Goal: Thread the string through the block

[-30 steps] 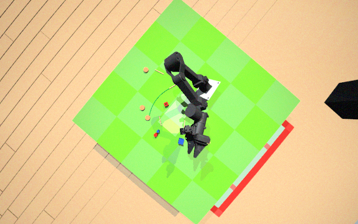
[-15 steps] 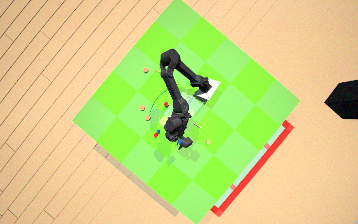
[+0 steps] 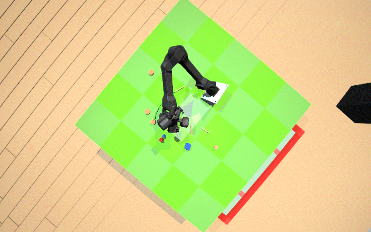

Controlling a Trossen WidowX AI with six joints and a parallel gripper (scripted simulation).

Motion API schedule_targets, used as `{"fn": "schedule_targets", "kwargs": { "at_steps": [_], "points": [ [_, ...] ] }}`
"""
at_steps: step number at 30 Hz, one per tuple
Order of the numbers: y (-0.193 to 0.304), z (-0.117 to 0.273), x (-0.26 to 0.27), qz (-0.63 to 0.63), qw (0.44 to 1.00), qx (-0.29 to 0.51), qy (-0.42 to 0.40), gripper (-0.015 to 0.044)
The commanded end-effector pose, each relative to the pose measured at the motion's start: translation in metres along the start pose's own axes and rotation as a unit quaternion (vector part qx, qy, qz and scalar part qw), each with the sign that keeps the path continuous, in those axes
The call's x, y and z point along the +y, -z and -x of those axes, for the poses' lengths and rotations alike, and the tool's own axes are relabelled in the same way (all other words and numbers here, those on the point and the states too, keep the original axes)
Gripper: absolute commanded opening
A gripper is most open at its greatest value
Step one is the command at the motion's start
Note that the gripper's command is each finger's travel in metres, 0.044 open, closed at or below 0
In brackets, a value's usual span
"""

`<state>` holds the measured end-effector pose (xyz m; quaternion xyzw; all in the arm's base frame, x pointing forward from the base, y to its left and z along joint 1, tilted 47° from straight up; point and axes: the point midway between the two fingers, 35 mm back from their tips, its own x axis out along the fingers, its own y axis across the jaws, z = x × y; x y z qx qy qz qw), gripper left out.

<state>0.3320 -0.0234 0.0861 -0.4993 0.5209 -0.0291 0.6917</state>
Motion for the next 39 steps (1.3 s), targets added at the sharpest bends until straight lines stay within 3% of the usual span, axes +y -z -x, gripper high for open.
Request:
{"fn": "schedule_targets", "kwargs": {
  "at_steps": [1, 5, 22, 27, 31, 35, 39],
  "points": [
    [0.072, 0.009, -0.027, 0.159, 0.979, 0.12, -0.044, 0.044],
    [0.107, 0.017, -0.034, 0.232, 0.954, 0.169, -0.084, 0.044],
    [0.107, 0.017, -0.034, 0.224, 0.956, 0.17, -0.083, 0.044],
    [0.106, 0.019, -0.034, 0.022, 0.982, 0.183, -0.046, 0.044],
    [0.104, 0.021, -0.034, -0.166, 0.968, 0.188, -0.01, 0.044],
    [0.103, 0.022, -0.034, -0.348, 0.918, 0.187, 0.026, 0.044],
    [0.102, 0.024, -0.035, -0.517, 0.835, 0.178, 0.061, 0.044]
  ]
}}
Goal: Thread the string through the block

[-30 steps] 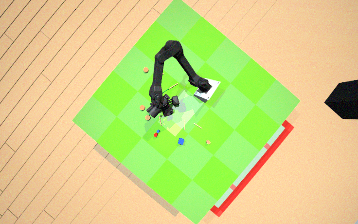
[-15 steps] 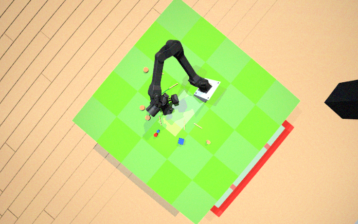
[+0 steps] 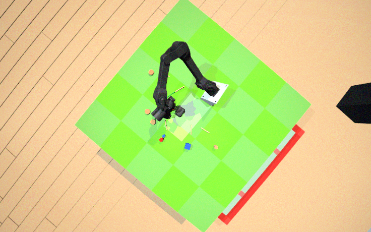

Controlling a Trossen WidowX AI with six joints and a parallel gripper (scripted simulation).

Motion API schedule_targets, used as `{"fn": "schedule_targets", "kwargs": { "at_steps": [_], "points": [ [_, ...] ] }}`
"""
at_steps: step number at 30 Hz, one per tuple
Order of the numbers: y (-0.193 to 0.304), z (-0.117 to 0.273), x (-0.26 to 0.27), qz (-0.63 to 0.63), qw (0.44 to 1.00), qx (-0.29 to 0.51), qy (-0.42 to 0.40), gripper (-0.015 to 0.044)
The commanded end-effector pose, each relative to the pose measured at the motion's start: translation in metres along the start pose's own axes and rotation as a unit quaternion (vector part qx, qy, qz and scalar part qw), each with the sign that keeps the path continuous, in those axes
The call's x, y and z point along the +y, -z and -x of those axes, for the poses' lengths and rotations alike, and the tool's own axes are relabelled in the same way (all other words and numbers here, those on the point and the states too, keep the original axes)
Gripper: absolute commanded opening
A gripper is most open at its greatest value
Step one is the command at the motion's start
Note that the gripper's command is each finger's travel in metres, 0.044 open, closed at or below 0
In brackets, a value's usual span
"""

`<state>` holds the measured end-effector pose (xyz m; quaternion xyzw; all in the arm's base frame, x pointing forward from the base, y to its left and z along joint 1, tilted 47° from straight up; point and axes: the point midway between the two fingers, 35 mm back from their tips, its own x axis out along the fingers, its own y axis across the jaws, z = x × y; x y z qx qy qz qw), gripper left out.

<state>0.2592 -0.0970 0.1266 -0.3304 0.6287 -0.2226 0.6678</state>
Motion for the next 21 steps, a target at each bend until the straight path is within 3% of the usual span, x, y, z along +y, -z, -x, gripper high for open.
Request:
{"fn": "schedule_targets", "kwargs": {
  "at_steps": [1, 11, 21],
  "points": [
    [-0.0027, 0.0058, -0.0021, -0.386, 0.923, -0.002, 0.003, 0.044],
    [-0.0036, 0.0092, -0.0018, -0.644, 0.765, -0.003, 0.002, 0.044],
    [-0.0043, 0.0123, -0.0015, -0.834, 0.551, -0.003, 0.001, 0.044]
  ]
}}
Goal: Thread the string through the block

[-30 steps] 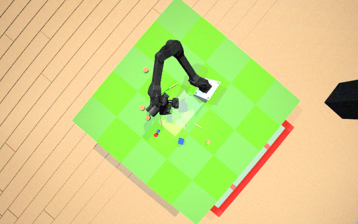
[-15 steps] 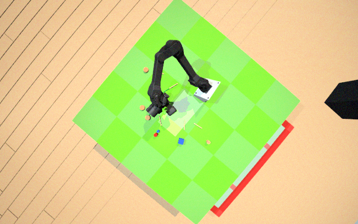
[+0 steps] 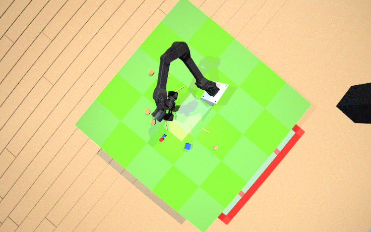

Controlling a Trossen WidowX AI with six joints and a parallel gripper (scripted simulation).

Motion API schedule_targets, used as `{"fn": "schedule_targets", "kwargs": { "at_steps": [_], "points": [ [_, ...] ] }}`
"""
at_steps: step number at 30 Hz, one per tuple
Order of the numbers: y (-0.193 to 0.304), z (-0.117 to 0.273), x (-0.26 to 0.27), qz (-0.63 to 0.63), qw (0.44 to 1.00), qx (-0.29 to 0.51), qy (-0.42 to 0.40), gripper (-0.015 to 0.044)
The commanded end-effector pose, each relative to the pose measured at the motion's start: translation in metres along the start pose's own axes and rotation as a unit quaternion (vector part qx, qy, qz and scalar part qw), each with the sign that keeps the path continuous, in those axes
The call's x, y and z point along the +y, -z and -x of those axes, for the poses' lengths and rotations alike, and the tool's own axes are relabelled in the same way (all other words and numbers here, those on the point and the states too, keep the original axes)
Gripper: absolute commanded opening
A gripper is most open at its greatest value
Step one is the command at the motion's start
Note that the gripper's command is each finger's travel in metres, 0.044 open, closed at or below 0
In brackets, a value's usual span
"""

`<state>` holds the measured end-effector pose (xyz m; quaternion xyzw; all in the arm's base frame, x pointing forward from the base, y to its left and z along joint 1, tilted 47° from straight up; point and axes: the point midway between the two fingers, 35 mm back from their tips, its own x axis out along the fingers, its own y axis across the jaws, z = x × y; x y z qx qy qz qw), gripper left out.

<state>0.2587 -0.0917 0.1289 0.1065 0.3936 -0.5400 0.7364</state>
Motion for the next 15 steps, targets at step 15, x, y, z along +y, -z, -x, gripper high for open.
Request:
{"fn": "schedule_targets", "kwargs": {
  "at_steps": [15],
  "points": [
    [-0.0047, 0.0078, 0.0026, -0.471, 0.882, -0.005, -0.003, 0.044]
  ]
}}
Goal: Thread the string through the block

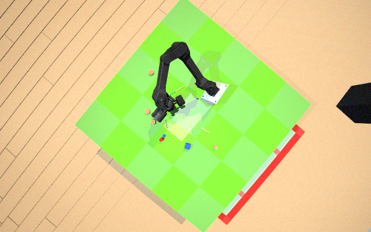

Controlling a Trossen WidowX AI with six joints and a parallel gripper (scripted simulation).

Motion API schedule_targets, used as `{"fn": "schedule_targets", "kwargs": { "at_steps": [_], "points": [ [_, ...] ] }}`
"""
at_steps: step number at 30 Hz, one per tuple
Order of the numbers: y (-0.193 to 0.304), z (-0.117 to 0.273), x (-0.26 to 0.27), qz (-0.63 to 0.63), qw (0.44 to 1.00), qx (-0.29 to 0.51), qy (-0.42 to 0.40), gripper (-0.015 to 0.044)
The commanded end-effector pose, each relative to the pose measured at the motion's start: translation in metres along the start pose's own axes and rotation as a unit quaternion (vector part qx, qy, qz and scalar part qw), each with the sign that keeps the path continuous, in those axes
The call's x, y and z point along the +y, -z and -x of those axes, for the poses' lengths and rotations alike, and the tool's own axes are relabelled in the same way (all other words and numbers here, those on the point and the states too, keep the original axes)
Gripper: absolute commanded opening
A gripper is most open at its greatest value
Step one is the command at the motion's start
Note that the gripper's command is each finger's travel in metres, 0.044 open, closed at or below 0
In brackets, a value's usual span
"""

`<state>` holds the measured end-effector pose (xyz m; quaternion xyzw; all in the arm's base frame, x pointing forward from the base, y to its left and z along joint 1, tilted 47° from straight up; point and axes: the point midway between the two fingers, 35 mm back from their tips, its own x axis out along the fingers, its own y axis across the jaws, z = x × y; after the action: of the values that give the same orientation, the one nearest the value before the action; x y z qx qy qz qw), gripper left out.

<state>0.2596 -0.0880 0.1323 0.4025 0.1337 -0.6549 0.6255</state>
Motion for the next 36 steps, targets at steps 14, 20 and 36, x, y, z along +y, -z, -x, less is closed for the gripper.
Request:
{"fn": "schedule_targets", "kwargs": {
  "at_steps": [14, 20, 36],
  "points": [
    [-0.002, 0.003, 0.004, -0.062, 0.998, -0.003, -0.005, 0.0236],
    [-0.002, 0.003, 0.004, -0.062, 0.998, -0.003, -0.005, 0.0236],
    [-0.001, -0.017, 0.005, -0.063, 0.998, -0.002, -0.004, 0.0236]
  ]
}}
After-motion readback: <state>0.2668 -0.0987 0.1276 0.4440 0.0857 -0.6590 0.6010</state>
